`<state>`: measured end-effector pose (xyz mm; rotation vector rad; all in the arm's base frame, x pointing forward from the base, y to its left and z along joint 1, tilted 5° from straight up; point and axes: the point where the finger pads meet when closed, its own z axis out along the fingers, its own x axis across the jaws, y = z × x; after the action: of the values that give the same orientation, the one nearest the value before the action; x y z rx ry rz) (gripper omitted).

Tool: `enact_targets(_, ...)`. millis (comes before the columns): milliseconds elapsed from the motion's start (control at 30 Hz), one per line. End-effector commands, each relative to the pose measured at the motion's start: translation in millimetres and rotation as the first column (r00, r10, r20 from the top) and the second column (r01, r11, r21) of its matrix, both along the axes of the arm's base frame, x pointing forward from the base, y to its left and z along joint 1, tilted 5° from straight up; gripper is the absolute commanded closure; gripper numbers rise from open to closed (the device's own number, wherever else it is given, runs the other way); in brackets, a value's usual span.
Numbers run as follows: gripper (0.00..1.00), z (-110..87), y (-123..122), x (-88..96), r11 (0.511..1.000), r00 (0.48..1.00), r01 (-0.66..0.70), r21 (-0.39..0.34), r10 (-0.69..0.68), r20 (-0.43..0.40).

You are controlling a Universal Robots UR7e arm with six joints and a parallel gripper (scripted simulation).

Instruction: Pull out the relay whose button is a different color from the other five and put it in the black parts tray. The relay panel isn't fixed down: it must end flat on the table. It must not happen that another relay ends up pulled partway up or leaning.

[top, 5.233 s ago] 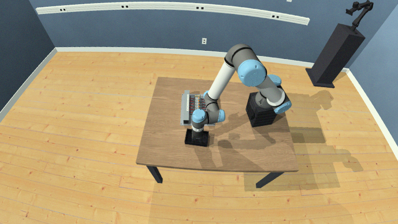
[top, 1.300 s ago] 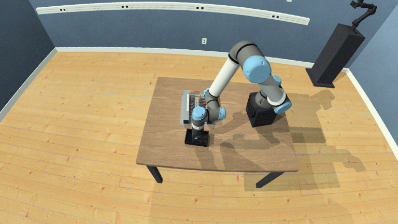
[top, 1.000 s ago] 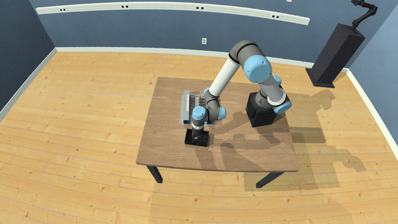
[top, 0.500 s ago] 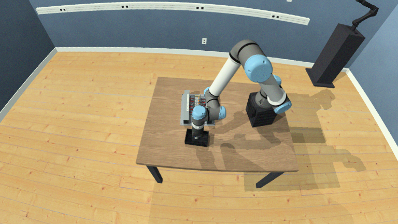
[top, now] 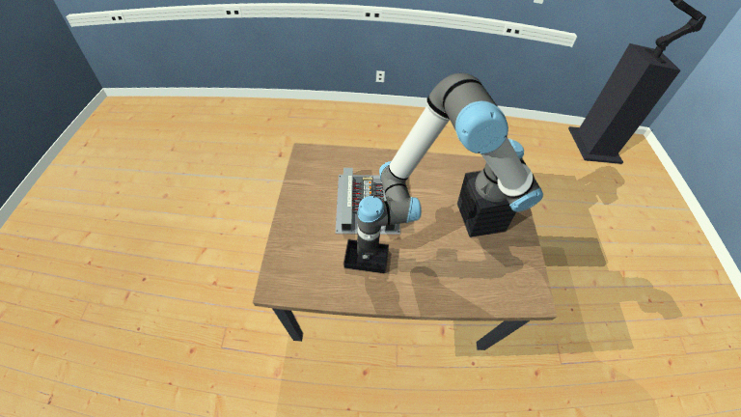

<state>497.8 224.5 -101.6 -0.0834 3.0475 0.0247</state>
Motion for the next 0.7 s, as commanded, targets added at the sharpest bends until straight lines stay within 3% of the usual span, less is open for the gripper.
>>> enact_targets(0, 0.02, 0.8, 0, 0.5, 1.0, 1.0, 0.0, 0.0, 0.0, 0.002)
enact_targets(367, 0.02, 1.9, 0, 0.4, 1.0, 1.0, 0.0, 0.0, 0.0, 0.002)
enact_targets(667, 0.02, 25.3, 0, -1.8, 1.0, 1.0, 0.0, 0.0, 0.0, 0.002)
